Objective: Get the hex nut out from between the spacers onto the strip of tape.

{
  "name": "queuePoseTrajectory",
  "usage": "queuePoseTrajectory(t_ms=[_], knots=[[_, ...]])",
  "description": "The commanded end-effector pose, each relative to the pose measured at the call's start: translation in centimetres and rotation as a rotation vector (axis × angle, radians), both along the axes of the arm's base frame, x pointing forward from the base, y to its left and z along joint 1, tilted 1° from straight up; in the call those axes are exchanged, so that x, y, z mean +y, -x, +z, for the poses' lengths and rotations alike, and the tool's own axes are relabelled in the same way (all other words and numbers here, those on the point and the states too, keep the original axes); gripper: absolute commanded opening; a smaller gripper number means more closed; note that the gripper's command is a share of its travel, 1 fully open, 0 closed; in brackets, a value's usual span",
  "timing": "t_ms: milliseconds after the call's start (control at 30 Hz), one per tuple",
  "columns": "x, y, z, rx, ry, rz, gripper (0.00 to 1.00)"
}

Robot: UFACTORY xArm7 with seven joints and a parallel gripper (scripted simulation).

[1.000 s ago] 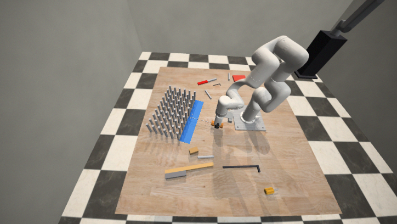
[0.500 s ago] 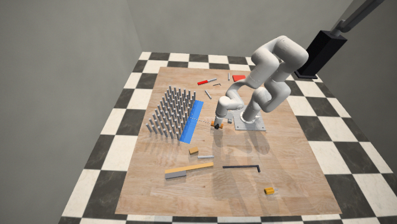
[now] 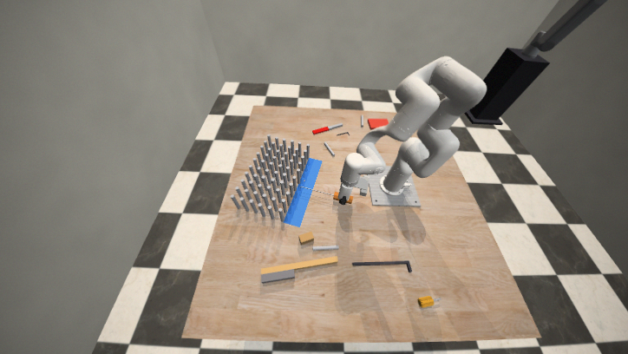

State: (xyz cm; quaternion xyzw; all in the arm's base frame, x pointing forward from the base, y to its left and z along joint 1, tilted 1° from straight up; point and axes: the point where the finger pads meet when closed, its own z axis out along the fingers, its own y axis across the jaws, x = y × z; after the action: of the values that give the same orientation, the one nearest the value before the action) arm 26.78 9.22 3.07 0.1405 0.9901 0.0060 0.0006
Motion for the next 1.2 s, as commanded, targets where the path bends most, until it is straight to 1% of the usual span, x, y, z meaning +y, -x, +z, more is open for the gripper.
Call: queuePoseTrajectory(t_ms=[0,400,800,833,1167], knots=[[0.06,-0.16,-0.22,-0.004,-0.001,0.0,0.0],[0.07,-0.17,-0.97,-0.004,-0.001,0.0,0.0],[0.07,-0.17,-1.02,-0.004,-0.001,0.0,0.0],[0.07,-0.17,-1.02,-0.004,-0.001,0.0,0.65],[0.07,-0.17,-1.02,-0.004,-0.001,0.0,0.65]])
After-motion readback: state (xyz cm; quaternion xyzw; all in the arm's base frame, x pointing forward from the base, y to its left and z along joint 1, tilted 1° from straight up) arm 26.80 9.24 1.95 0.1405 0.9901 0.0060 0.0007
